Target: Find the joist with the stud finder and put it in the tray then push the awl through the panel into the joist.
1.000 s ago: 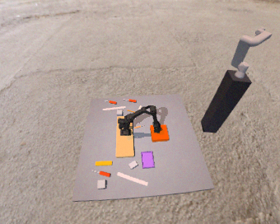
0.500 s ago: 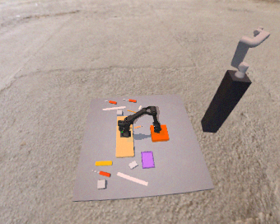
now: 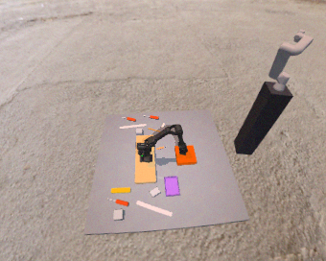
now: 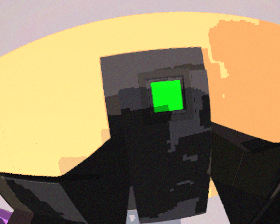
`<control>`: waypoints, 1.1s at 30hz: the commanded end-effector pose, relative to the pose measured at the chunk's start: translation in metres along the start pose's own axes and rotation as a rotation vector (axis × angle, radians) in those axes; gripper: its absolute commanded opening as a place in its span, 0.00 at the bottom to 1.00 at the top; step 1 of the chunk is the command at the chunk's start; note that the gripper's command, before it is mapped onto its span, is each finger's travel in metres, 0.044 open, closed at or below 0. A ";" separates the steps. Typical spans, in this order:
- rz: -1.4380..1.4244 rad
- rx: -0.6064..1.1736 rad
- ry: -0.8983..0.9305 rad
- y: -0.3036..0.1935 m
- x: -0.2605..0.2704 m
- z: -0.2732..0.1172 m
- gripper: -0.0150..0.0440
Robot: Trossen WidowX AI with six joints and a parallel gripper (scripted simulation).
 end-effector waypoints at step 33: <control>-0.001 0.002 0.013 -0.003 0.059 -0.001 0.25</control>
Point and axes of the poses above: the point midway between the two fingers, 35 mm back from their tips, its own z axis out along the fingers, its own x axis across the jaws, y = z × x, the point moved 1 cm from there along -z, back along the fingers, and after that the axes turned 2 degrees about z, right-handed, at the moved point
